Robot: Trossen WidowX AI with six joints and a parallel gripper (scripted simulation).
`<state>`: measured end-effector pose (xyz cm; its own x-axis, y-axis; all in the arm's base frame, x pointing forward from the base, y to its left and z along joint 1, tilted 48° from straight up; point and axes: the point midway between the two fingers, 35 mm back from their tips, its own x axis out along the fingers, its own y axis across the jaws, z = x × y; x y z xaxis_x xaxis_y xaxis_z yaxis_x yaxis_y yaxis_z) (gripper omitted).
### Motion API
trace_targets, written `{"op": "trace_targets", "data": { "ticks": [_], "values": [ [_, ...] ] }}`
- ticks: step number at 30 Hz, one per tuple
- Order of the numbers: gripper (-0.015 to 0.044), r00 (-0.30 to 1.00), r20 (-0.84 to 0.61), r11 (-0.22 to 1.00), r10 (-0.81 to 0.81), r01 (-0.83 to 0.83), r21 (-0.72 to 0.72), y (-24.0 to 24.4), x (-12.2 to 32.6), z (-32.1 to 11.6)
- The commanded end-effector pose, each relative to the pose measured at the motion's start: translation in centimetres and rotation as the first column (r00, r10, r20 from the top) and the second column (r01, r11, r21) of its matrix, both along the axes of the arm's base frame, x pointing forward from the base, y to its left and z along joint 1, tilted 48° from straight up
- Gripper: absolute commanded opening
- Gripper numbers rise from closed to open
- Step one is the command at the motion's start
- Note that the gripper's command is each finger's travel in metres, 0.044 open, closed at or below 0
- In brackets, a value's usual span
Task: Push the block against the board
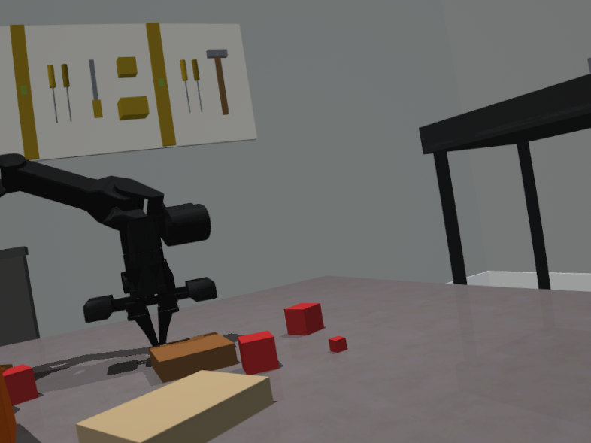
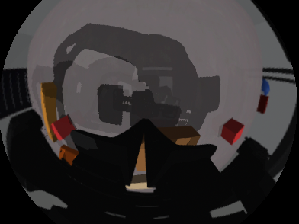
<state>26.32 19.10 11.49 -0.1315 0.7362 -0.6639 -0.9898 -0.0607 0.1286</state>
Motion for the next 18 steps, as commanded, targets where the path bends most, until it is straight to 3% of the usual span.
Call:
{"op": "trace_targets", "data": {
  "ticks": [1,18],
  "values": [
    [0.0,1.0,-0.005,1.0,0.0,0.0,-0.006,-0.4,0.0,-0.7],
    [0.0,1.0,-0.005,1.0,0.0,0.0,-0.008,-1.6,0.2,-2.0]
  ]
}}
